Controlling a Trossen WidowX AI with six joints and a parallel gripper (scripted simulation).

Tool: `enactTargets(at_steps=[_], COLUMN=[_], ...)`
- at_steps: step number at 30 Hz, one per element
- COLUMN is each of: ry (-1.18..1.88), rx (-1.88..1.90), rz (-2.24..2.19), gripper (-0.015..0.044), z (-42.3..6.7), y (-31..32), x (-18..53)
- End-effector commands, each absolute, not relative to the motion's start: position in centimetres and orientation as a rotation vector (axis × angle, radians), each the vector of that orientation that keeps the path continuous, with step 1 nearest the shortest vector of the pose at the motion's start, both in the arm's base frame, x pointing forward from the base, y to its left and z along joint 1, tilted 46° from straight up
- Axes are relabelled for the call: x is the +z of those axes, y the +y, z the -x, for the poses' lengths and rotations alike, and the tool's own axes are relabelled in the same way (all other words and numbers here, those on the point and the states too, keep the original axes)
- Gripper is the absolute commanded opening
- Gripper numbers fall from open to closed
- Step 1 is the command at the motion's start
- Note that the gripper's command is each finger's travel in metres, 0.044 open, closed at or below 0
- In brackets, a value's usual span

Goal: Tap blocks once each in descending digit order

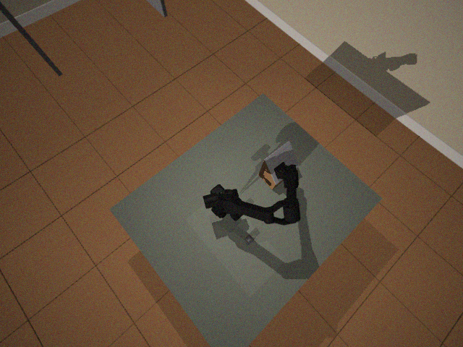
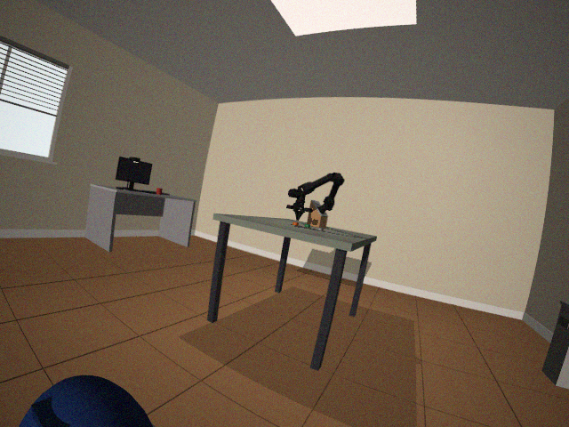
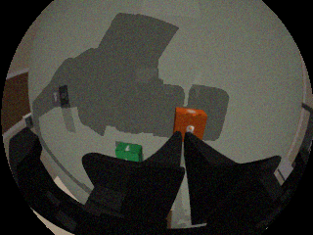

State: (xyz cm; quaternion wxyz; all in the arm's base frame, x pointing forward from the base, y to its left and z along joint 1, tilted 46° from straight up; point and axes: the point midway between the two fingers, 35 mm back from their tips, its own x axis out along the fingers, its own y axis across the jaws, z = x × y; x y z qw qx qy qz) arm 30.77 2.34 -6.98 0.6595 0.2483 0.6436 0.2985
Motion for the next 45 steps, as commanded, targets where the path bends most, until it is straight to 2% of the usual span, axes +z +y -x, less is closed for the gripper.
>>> enactTargets(at_steps=[1, 7, 14, 20, 26, 32, 38, 45], ry=[1.446, 1.447, 1.448, 1.449, 1.444, 1.444, 1.443, 1.443], rx=[0.677, 0.674, 0.673, 0.657, 0.681, 0.682, 0.685, 0.686], rz=[-0.547, -0.544, -0.543, -0.534, -0.551, -0.552, -0.555, -0.555], gripper=[0.0020, 0.0020, 0.0020, 0.0020, 0.0020, 0.0020, 0.0020, 0.0020], z=[-31.1, -31.2, -31.2, -33.3, -32.3, -32.2, -32.2, -32.2], y=[1.8, -3.8, -3.8, 3.1, 10.1, 10.5, 15.9, 16.2], x=[-6.3, -0.9, -0.4, 6.7, 13.5, 13.6, 8.4, 8.1])
